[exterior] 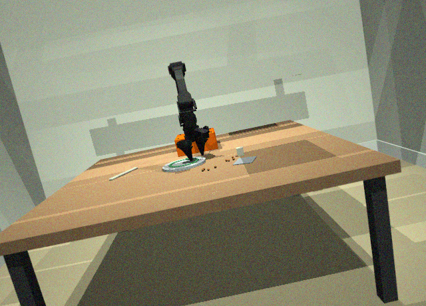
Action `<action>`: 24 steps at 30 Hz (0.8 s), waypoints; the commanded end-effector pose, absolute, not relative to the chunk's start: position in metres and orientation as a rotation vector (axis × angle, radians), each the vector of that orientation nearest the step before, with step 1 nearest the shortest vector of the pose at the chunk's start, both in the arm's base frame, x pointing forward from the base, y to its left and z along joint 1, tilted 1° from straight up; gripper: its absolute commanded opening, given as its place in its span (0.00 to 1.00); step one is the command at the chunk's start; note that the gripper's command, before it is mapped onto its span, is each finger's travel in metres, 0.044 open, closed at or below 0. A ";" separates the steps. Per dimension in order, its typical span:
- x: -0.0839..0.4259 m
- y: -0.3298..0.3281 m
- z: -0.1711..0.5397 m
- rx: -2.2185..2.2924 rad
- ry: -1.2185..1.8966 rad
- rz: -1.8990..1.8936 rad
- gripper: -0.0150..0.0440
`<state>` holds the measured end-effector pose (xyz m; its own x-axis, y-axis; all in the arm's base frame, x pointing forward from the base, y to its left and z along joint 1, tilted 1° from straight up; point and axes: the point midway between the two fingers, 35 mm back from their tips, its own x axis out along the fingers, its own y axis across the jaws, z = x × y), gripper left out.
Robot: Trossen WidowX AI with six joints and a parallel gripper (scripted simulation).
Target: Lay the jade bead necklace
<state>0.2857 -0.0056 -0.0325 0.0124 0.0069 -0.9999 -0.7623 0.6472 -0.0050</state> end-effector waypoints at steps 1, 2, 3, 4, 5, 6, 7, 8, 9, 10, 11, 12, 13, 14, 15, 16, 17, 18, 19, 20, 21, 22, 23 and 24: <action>0.286 -0.006 -0.031 -0.672 1.445 0.672 1.00; 0.286 -0.006 -0.031 -0.672 1.445 0.672 1.00; 0.286 -0.006 -0.031 -0.672 1.445 0.672 1.00; 0.286 -0.006 -0.031 -0.672 1.445 0.672 1.00; 0.286 -0.006 -0.031 -0.672 1.445 0.672 1.00; 0.286 -0.006 -0.031 -0.672 1.445 0.672 1.00; 0.286 -0.006 -0.031 -0.672 1.445 0.672 1.00; 0.286 -0.006 -0.031 -0.672 1.445 0.672 1.00; 0.286 -0.006 -0.031 -0.672 1.445 0.672 1.00; 0.286 -0.006 -0.031 -0.672 1.445 0.672 1.00; 0.286 -0.006 -0.030 -0.672 1.445 0.672 0.96; 0.286 -0.007 -0.027 -0.673 1.445 0.673 0.91; 0.285 -0.008 -0.022 -0.674 1.445 0.673 0.87; 0.283 -0.010 -0.015 -0.675 1.445 0.674 0.82; 0.281 -0.012 -0.008 -0.676 1.445 0.675 0.78; 0.280 -0.014 -0.003 -0.677 1.445 0.676 0.73; 0.279 -0.015 0.000 -0.677 1.445 0.676 0.69; 0.279 -0.015 0.001 -0.677 1.444 0.676 0.64; 0.279 -0.015 0.001 -0.677 1.444 0.676 0.60; 0.279 -0.015 0.000 -0.677 1.444 0.676 0.56; 0.279 -0.015 -0.003 -0.677 1.445 0.676 0.51; 0.279 -0.015 -0.006 -0.677 1.445 0.676 0.47; 0.279 -0.015 -0.010 -0.677 1.445 0.676 0.46; 0.279 -0.015 -0.014 -0.677 1.445 0.676 0.46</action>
